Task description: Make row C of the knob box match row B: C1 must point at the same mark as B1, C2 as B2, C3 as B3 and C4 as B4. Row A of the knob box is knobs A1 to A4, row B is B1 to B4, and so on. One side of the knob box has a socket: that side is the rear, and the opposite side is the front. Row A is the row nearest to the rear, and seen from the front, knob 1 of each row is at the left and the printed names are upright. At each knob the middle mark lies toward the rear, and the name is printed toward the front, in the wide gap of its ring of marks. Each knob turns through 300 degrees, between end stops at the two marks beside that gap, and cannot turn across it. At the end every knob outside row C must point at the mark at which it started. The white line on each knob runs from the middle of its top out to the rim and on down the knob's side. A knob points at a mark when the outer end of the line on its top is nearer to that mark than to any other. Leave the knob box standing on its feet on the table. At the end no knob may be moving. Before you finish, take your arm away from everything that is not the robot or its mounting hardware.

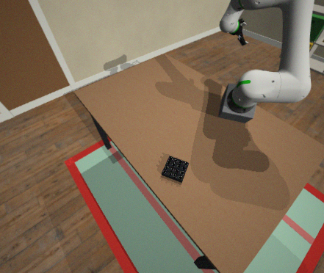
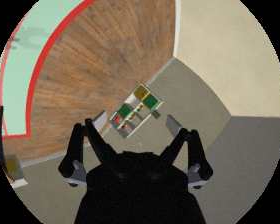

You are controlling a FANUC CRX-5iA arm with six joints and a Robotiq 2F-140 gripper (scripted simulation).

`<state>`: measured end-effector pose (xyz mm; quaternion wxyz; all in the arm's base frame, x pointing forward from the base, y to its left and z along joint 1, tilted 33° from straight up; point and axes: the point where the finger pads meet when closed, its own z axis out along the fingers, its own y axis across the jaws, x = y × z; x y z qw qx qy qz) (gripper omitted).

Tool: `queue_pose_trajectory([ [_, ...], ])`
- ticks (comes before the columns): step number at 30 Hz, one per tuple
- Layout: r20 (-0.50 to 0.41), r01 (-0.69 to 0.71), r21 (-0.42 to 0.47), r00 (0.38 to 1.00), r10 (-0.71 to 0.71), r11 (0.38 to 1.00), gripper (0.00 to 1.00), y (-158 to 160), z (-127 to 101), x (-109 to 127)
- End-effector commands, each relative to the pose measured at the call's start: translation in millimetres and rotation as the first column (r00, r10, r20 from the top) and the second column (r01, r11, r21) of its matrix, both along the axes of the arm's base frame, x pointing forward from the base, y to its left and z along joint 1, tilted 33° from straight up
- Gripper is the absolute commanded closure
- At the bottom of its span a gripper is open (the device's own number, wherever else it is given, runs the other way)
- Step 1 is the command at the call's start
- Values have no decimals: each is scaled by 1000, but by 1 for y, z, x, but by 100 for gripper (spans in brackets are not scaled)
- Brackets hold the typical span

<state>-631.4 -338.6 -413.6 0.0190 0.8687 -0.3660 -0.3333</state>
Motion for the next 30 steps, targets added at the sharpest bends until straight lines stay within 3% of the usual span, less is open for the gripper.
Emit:
queue_pose_trajectory([
  [1, -1, 0, 0, 1000, 0, 1000, 0, 0, 0, 0],
  [21, -1, -15, 2, 1000, 15, 1000, 0, -5, 2, 0],
  [25, -7, -105, 15, 994, 105, 994, 0, -32, 15, 4],
  [30, -19, -306, 50, 951, 308, 951, 0, -96, 44, 19],
])
